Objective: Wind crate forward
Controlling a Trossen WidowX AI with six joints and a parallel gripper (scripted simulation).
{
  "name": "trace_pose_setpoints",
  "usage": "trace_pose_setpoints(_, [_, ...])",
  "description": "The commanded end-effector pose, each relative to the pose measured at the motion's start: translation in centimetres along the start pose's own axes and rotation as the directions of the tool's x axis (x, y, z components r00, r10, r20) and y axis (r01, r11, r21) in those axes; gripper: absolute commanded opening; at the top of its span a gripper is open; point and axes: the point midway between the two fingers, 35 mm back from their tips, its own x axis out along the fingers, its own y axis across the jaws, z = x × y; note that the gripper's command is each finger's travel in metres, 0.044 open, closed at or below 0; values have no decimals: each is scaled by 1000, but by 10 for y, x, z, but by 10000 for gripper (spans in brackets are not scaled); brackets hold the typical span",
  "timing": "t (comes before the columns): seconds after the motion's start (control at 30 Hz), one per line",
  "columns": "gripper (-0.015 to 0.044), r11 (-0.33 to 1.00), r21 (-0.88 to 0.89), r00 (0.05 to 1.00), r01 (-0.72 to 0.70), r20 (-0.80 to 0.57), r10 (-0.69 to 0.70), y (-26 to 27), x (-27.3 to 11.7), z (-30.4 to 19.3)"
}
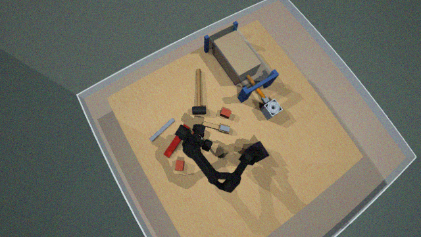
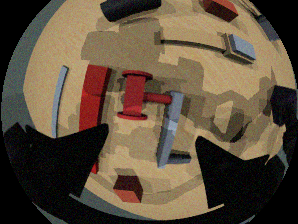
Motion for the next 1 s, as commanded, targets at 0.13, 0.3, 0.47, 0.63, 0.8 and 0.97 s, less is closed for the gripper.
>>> trace_pose_setpoints(0.13, [440, 998, -14, 993, 62, -102, -63, -23, -2, -21])
trace_pose_setpoints(0.3, [440, 998, -15, 993, 62, -102, -63, -23, 13, -20])
trace_pose_setpoints(0.47, [440, 998, -14, 993, 61, -103, -62, -22, 36, -21])
trace_pose_setpoints(0.63, [440, 998, -14, 993, 60, -104, -61, -23, 43, -22])
trace_pose_setpoints(0.8, [440, 998, -14, 993, 60, -104, -61, -23, 47, -22])
trace_pose_setpoints(0.97, [440, 998, -14, 993, 60, -105, -61, -24, 55, -23])
